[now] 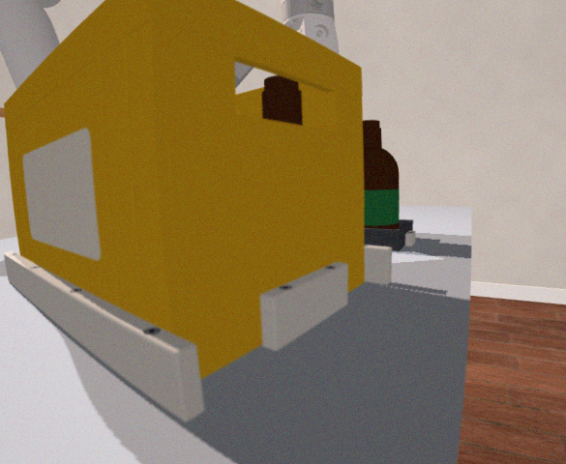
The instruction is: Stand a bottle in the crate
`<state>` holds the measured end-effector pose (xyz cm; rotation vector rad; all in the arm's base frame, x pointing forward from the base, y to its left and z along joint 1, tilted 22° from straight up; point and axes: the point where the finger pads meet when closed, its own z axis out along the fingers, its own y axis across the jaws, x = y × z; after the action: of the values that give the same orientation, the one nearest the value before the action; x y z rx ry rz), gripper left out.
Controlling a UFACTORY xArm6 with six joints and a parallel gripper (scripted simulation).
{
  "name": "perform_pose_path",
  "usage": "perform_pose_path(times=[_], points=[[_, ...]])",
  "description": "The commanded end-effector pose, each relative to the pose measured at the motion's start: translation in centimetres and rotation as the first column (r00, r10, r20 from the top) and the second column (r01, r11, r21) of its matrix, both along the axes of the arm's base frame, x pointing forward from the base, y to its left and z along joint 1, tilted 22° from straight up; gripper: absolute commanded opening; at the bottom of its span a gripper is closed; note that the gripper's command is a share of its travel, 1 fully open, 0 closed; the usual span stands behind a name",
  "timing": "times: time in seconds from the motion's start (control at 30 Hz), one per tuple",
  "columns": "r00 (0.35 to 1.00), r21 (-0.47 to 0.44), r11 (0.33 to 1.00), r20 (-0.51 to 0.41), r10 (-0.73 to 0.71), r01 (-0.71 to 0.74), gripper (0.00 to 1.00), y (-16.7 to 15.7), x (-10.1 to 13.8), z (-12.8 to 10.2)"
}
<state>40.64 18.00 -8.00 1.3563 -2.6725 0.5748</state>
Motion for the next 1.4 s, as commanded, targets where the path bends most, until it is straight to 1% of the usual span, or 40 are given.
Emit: perform_pose_path(times=[0.0, 0.83, 1.37], points=[[1.0, 0.002, 1.0, 0.003, 0.001, -0.001, 0.0, 0.12, 0.12, 0.12], [1.0, 0.002, 1.0, 0.003, 0.001, -0.001, 0.0, 0.14, 0.12, 0.16], [1.0, 0.002, 1.0, 0.003, 0.001, -0.001, 0.0, 0.4, -0.03, 0.95]])
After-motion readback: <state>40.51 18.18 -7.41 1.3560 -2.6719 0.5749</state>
